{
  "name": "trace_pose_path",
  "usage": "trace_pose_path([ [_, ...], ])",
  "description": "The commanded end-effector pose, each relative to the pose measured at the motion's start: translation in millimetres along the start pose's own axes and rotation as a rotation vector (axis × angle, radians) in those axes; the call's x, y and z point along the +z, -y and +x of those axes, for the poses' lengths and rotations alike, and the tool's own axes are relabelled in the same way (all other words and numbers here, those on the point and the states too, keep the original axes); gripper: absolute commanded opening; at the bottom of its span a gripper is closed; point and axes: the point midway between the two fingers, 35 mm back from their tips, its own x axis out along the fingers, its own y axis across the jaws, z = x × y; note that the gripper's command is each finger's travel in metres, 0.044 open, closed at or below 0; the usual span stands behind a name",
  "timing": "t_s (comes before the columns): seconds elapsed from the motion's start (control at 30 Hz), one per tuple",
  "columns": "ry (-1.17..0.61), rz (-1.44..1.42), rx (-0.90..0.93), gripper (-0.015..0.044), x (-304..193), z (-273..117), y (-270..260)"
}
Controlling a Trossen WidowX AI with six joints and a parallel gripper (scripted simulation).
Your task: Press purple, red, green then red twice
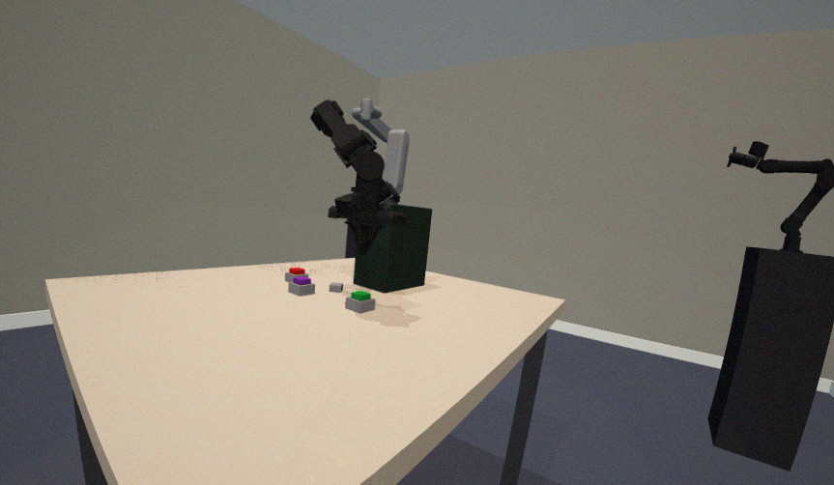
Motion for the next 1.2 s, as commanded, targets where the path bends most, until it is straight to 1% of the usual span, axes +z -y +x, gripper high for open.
trace_pose_path([
  [0.0, 0.001, 0.015, 0.0, 0.002, 1, 11, -7],
  [0.1, 0.001, 0.015, -0.002, 0.002, 0, 53, -6],
  [0.17, 0.001, 0.015, -0.004, 0.002, -1, 63, -6],
  [0.37, 0.001, 0.015, -0.004, 0.002, -1, 64, -6],
  [0.97, 0.0, 0.015, -0.006, 0.002, -1, 93, -5],
  [1.17, 0.0, 0.015, -0.006, 0.002, -1, 96, -5],
])
